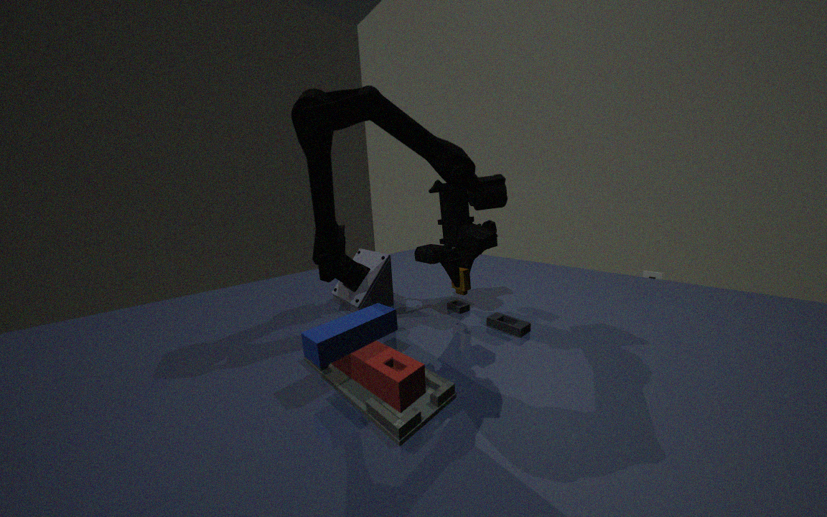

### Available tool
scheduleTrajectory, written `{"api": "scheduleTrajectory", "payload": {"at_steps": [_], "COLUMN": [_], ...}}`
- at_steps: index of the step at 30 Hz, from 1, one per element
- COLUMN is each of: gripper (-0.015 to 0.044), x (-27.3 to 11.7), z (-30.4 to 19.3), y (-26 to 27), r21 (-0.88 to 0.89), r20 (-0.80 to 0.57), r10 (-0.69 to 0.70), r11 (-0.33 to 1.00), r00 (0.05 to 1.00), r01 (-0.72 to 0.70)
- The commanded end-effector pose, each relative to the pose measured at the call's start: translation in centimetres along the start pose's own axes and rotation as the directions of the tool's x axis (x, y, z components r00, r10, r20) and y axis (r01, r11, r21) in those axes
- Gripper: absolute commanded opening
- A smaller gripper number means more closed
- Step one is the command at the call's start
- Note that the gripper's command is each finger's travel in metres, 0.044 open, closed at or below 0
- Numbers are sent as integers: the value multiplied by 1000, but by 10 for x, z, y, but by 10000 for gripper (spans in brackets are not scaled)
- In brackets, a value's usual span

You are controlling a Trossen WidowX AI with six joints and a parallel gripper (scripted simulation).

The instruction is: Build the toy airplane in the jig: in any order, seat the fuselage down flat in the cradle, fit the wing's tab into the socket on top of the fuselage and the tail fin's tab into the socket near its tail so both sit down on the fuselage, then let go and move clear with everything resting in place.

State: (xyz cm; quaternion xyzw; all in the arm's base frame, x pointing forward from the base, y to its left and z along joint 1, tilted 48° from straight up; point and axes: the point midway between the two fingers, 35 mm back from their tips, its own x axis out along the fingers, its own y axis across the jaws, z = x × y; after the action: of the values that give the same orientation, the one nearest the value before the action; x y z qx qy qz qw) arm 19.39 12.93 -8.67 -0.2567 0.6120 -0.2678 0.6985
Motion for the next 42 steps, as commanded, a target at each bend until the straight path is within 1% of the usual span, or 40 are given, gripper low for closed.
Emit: {"api": "scheduleTrajectory", "payload": {"at_steps": [1,29,35,42], "gripper": [0,0,0,0], "x": [-12,-96,-99,-99], "z": [2,-3,0,15], "y": [2,-10,-12,-24], "r21": [6,-26,-27,-32], "r20": [-4,-40,-41,-41], "r10": [5,-49,-48,-32], "r11": [1000,998,999,999], "r00": [1000,998,998,999], "r01": [-5,48,47,30]}}
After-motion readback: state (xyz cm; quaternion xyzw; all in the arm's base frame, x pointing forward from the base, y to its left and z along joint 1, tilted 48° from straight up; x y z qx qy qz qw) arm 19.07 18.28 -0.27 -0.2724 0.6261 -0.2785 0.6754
